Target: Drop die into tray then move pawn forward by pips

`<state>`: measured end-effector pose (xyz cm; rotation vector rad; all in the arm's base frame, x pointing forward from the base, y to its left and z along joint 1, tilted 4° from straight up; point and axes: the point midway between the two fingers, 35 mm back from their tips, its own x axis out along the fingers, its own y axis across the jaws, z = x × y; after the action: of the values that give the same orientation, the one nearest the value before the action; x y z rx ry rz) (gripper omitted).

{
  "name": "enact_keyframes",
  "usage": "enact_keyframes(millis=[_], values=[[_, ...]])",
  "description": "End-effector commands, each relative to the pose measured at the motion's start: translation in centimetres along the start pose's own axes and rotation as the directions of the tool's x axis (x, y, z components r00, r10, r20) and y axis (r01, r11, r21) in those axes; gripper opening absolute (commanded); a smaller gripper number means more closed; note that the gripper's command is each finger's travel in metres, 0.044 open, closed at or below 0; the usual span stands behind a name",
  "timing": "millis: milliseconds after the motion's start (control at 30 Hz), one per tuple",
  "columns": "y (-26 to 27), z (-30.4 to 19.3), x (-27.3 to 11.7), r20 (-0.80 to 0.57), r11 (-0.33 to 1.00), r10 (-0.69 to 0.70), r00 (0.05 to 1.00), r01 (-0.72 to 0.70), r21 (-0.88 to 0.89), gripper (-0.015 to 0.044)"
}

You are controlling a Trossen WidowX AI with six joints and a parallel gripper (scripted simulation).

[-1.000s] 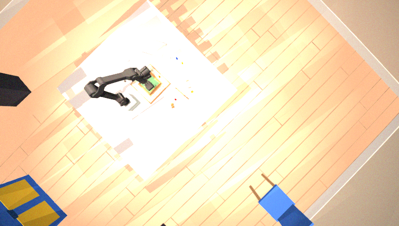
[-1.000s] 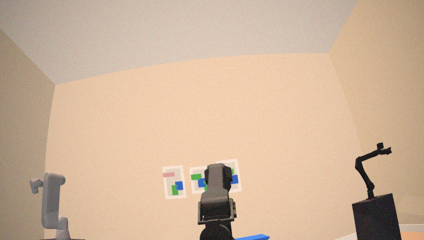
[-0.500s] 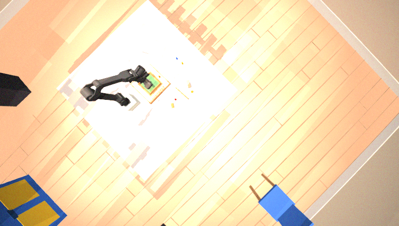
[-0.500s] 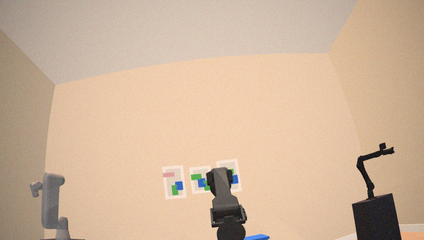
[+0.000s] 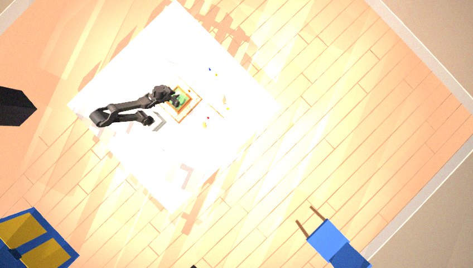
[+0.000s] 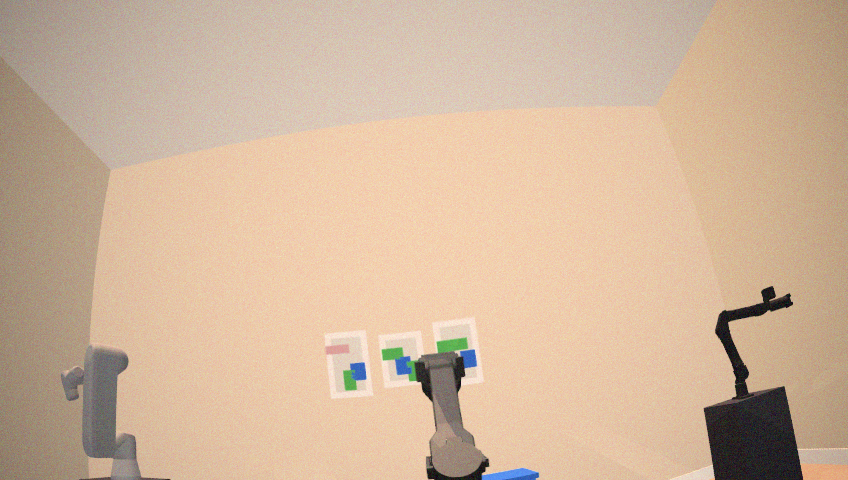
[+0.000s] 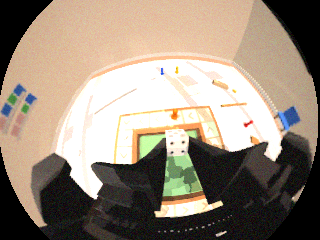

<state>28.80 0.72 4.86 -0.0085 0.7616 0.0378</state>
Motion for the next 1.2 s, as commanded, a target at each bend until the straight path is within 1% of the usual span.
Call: enact_keyframes(millis=[0, 167, 467, 1167], values=[[0.0, -0.3, -0.2, 0.105, 1.0, 0.003, 0.994, -0.004, 0.005, 0.0], [0.1, -0.1, -0.9, 0.127, 1.0, 0.003, 0.992, -0.004, 0.005, 0.0], [0.3, -0.3, -5.6, 0.126, 1.0, 0.003, 0.992, -0.004, 0.005, 0.0], [0.3, -0.3, -5.7, 0.125, 1.0, 0.003, 0.992, -0.004, 0.005, 0.0]])
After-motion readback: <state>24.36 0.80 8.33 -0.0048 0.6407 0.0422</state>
